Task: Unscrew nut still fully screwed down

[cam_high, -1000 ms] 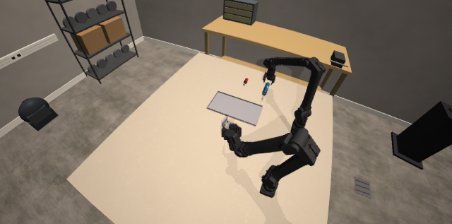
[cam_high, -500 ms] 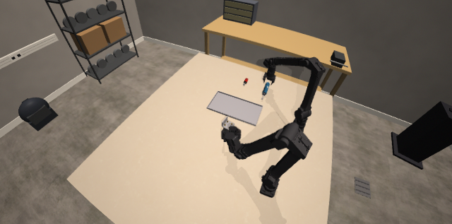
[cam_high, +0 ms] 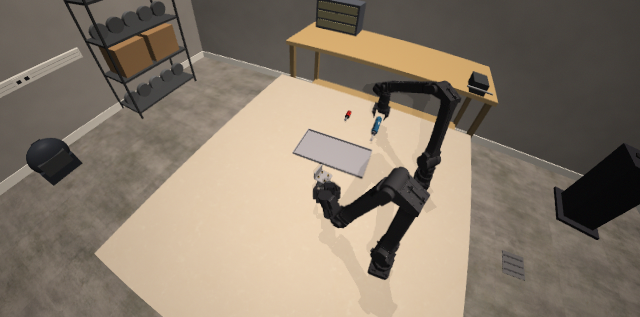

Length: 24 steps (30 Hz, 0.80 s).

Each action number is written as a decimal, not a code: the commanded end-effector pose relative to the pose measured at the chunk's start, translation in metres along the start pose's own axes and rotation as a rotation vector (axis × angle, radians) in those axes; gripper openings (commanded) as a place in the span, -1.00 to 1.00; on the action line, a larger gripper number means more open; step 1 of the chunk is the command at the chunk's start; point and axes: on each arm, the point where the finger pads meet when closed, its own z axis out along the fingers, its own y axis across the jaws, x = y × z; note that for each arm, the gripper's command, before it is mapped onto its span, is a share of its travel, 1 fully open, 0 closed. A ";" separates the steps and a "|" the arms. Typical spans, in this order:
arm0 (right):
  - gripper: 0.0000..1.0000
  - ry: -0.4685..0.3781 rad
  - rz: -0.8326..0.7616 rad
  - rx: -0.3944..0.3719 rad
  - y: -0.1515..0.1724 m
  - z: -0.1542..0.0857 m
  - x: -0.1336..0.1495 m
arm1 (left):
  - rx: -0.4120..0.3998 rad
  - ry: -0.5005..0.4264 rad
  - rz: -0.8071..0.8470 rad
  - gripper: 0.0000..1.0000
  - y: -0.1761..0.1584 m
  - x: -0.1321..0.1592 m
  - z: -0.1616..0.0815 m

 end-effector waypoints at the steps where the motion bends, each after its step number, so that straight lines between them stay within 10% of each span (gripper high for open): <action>1: 0.30 -0.022 0.000 -0.025 0.010 -0.011 -0.008 | -0.019 -0.024 0.029 0.72 0.008 0.002 0.000; 24: 0.30 -0.022 0.000 -0.025 0.010 -0.011 -0.008 | -0.027 -0.055 0.059 0.72 0.014 0.017 0.010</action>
